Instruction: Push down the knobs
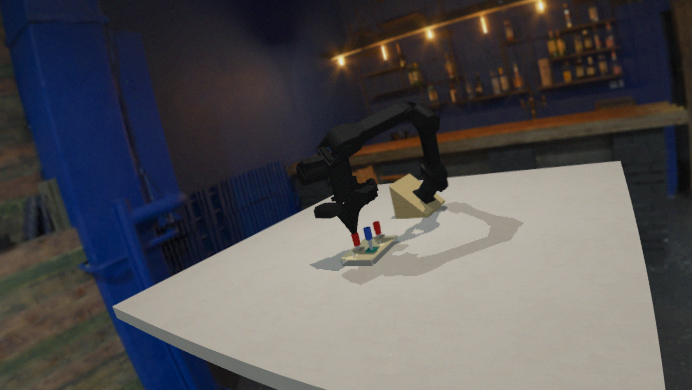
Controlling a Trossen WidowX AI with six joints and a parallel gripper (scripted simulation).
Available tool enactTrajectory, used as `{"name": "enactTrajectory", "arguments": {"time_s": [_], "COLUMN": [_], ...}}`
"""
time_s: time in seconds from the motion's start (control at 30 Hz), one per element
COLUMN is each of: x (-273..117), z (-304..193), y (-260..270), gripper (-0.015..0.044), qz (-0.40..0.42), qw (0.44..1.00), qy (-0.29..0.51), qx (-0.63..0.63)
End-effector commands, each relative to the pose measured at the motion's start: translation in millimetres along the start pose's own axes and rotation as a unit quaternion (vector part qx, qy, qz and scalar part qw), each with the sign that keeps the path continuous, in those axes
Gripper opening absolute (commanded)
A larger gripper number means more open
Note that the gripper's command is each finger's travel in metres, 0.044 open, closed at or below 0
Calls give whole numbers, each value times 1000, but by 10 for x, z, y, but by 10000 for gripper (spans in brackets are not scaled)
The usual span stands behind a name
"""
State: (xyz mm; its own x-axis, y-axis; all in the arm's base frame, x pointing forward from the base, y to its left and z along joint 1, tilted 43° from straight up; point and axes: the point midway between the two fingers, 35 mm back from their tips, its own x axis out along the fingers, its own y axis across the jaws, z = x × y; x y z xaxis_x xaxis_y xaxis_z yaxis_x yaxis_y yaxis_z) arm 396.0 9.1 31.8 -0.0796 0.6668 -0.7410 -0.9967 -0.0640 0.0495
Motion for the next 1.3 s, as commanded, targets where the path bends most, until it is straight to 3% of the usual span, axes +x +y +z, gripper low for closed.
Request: {"name": "enactTrajectory", "arguments": {"time_s": [0.0, 0.83, 1.27], "x": [76, 88, -89], "z": [36, 36, 35], "y": [-17, -17, -21], "gripper": [0, 0, 0], "qz": [4, 4, 4], "qw": [1000, 1000, 1000], "qy": [1, 1, 2], "qx": [-7, -7, -7]}}
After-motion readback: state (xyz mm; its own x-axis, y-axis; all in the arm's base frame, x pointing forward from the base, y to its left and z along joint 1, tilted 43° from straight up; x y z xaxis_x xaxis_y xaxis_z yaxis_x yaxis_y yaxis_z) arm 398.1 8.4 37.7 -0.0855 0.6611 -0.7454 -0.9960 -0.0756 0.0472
